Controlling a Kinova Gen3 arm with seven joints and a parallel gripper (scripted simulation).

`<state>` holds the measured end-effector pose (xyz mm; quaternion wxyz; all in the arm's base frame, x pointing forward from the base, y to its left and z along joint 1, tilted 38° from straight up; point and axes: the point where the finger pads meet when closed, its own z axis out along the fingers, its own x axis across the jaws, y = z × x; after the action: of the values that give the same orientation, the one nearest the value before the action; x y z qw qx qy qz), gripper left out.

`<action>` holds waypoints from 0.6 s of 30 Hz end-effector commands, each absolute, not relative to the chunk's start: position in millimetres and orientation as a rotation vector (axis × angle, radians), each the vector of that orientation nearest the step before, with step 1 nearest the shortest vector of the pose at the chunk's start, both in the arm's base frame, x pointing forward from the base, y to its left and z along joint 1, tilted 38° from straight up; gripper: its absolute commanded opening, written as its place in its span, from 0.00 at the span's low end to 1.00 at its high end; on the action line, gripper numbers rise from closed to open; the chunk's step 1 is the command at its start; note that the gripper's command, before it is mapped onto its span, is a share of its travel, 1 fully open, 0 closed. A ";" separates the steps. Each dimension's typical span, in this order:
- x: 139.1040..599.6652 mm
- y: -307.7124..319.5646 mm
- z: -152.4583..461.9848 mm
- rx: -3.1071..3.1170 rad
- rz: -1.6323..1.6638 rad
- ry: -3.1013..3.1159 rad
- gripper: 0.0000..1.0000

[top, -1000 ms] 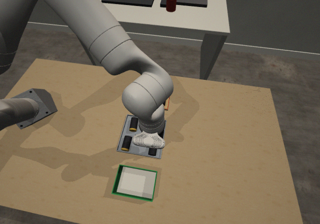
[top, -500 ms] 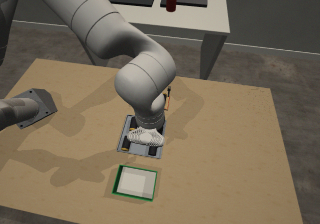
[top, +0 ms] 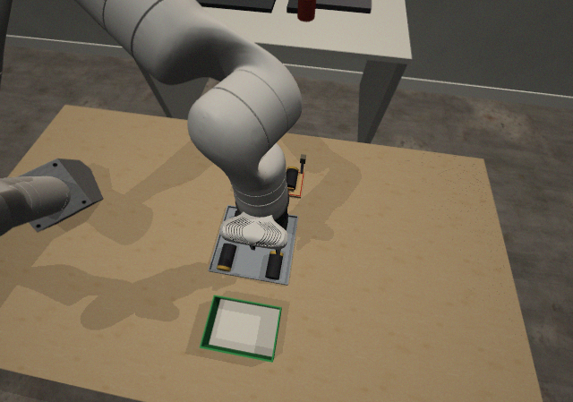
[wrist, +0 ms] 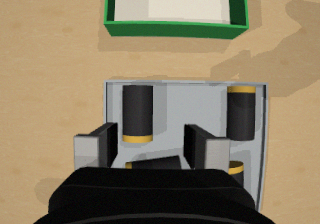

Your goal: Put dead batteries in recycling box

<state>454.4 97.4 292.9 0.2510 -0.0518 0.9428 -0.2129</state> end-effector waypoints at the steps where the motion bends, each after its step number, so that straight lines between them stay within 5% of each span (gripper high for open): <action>1: 438.3 110.0 279.0 -0.160 -0.584 2.566 0.90; 18: 368.8 150.0 215.7 -0.160 -0.584 2.566 0.90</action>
<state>371.9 145.0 216.9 0.2478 -0.0511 0.9439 -0.2121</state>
